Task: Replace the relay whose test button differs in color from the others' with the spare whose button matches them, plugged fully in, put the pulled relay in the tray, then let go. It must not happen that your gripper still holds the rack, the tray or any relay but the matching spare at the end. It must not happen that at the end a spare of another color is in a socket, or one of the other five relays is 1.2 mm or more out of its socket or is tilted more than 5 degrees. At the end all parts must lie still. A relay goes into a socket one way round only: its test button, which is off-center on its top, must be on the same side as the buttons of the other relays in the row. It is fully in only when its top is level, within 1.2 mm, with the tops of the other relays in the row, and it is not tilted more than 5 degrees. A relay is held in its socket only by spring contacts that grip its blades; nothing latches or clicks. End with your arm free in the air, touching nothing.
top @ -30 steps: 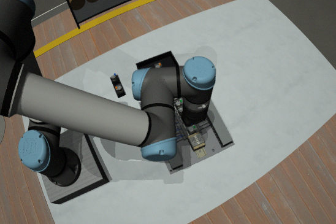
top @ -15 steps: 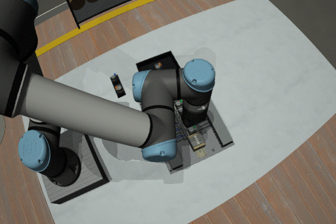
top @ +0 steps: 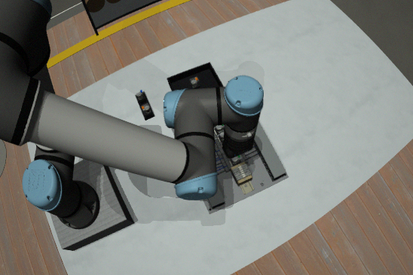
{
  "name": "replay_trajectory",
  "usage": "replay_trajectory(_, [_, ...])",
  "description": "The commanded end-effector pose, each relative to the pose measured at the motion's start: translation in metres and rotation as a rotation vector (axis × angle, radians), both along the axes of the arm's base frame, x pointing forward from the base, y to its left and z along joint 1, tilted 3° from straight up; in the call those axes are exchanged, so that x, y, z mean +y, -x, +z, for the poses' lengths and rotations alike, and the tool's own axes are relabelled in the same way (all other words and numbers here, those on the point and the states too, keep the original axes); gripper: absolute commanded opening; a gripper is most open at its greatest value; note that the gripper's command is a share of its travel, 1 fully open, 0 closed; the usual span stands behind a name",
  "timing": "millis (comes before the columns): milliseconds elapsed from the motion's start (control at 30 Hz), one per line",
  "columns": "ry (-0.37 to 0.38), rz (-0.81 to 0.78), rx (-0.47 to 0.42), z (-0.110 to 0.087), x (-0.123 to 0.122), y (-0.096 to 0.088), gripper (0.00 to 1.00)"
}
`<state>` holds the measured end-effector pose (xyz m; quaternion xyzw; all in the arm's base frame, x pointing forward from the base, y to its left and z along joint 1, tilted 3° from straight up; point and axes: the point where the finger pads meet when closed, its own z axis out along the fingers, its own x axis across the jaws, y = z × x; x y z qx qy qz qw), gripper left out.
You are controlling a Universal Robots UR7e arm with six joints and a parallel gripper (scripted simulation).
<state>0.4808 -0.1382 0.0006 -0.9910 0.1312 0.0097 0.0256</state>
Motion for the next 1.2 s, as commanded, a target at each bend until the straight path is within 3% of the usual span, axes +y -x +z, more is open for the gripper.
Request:
replay_trajectory(0, [0.001,0.000,-0.001,-0.003,0.000,0.000,0.00])
replay_trajectory(133, [0.001,0.000,-0.002,-0.017,0.001,0.000,0.00])
replay_trajectory(533, [0.001,0.000,-0.002,-0.017,0.001,0.000,0.00])
replay_trajectory(700, [0.001,0.000,-0.002,-0.032,0.002,0.000,0.00])
replay_trajectory(1167, [0.001,0.000,-0.002,-0.030,0.002,0.000,0.00])
